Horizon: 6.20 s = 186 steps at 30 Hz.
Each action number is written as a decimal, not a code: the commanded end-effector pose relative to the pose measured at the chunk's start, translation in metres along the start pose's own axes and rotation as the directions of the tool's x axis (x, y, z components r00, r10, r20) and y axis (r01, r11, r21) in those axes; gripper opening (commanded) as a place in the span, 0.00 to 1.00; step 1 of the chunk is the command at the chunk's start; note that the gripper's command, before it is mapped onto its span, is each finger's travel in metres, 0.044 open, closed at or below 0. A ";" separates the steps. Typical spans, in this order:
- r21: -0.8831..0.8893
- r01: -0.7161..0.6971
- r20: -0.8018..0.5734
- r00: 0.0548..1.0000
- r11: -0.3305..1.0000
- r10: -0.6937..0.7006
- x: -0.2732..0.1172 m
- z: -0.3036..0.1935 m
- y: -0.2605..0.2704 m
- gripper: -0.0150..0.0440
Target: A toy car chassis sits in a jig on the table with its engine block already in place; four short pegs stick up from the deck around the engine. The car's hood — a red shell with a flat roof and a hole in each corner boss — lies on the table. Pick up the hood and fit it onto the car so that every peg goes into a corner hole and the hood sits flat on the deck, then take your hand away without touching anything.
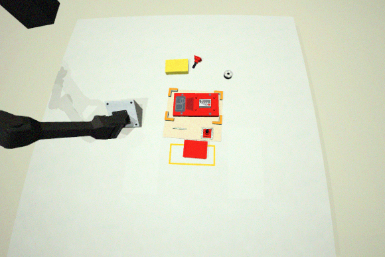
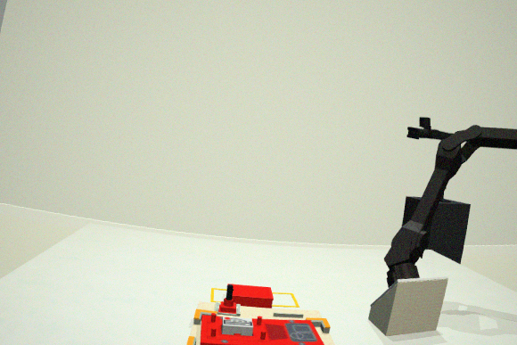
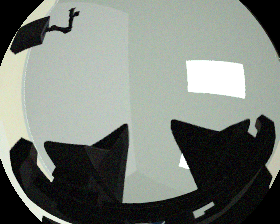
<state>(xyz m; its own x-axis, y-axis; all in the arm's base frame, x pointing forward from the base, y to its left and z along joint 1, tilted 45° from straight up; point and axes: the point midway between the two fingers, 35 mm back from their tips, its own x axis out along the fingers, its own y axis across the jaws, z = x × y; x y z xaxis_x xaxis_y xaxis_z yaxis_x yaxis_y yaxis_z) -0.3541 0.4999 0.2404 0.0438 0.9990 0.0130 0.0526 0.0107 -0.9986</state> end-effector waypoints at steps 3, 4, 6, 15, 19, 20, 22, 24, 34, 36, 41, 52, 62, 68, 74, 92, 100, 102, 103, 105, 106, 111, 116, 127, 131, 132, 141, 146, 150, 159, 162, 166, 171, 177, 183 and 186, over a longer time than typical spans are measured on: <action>0.011 -0.020 -0.035 0.999 1.000 0.020 0.013 -0.019 0.004 0.76; 0.019 -0.032 -0.058 0.998 0.999 0.033 0.020 -0.032 0.007 0.81; 0.036 -0.056 -0.106 0.993 0.998 0.060 0.035 -0.058 0.013 0.90; 0.120 -0.156 -0.317 0.930 0.981 0.186 0.080 -0.185 0.040 1.00; 0.163 -0.193 -0.408 0.880 0.968 0.244 0.087 -0.244 0.053 1.00; 0.175 -0.201 -0.430 0.865 0.964 0.258 0.088 -0.259 0.056 1.00; 0.209 -0.206 -0.473 0.834 0.956 0.283 0.089 -0.289 0.062 1.00; 0.245 -0.208 -0.515 0.799 0.947 0.309 0.088 -0.319 0.067 1.00; 0.422 -0.157 -0.691 0.581 0.893 0.429 0.056 -0.464 0.093 1.00; 0.455 -0.135 -0.718 0.529 0.880 0.452 0.045 -0.491 0.098 1.00; 0.529 -0.060 -0.767 0.393 0.846 0.507 0.008 -0.554 0.110 1.00; 0.621 0.206 -0.781 0.077 0.756 0.620 -0.102 -0.666 0.133 1.00; 0.545 0.447 -0.685 -0.250 0.709 0.684 -0.234 -0.730 0.145 1.00; 0.438 0.562 -0.574 -0.426 0.701 0.700 -0.321 -0.745 0.146 1.00; 0.286 0.663 -0.406 -0.570 0.692 0.714 -0.403 -0.739 0.147 1.00; -0.124 0.689 0.052 -0.714 0.714 0.698 -0.557 -0.672 0.133 1.00; -0.124 0.689 0.052 -0.714 0.714 0.699 -0.559 -0.672 0.135 1.00; -0.124 0.690 0.052 -0.714 0.714 0.699 -0.560 -0.672 0.136 1.00; -0.124 0.690 0.052 -0.714 0.714 0.699 -0.561 -0.672 0.137 1.00; -0.124 0.690 0.052 -0.714 0.713 0.699 -0.562 -0.672 0.138 1.00; -0.124 0.690 0.052 -0.713 0.713 0.699 -0.563 -0.672 0.138 1.00; -0.124 0.690 0.052 -0.713 0.713 0.699 -0.566 -0.672 0.141 1.00; -0.124 0.690 0.052 -0.713 0.713 0.699 -0.568 -0.672 0.144 1.00; -0.124 0.690 0.052 -0.713 0.713 0.699 -0.575 -0.672 0.150 1.00; -0.124 0.690 0.052 -0.714 0.713 0.699 -0.577 -0.672 0.152 1.00; -0.124 0.690 0.052 -0.714 0.714 0.699 -0.578 -0.672 0.153 1.00; -0.124 0.689 0.051 -0.714 0.714 0.698 -0.583 -0.671 0.157 1.00; -0.124 0.689 0.051 -0.714 0.714 0.698 -0.587 -0.671 0.159 1.00; -0.124 0.688 0.051 -0.715 0.715 0.698 -0.589 -0.670 0.161 1.00; -0.124 0.688 0.051 -0.716 0.715 0.697 -0.595 -0.669 0.166 1.00; -0.124 0.687 0.051 -0.716 0.716 0.696 -0.596 -0.669 0.166 1.00; -0.124 0.687 0.051 -0.716 0.716 0.696 -0.596 -0.669 0.167 1.00; -0.124 0.687 0.051 -0.716 0.716 0.696 -0.598 -0.669 0.168 1.00; -0.124 0.687 0.051 -0.716 0.716 0.696 -0.600 -0.669 0.171 1.00; -0.124 0.687 0.051 -0.716 0.716 0.696 -0.602 -0.669 0.173 1.00; -0.124 0.687 0.051 -0.716 0.716 0.696 -0.603 -0.669 0.174 1.00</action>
<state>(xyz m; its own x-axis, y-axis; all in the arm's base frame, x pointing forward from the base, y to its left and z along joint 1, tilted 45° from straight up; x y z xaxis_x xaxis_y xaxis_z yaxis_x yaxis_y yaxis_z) 0.2971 -0.1281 0.0958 -0.0417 -0.7037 -0.7093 0.1954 0.6904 -0.6965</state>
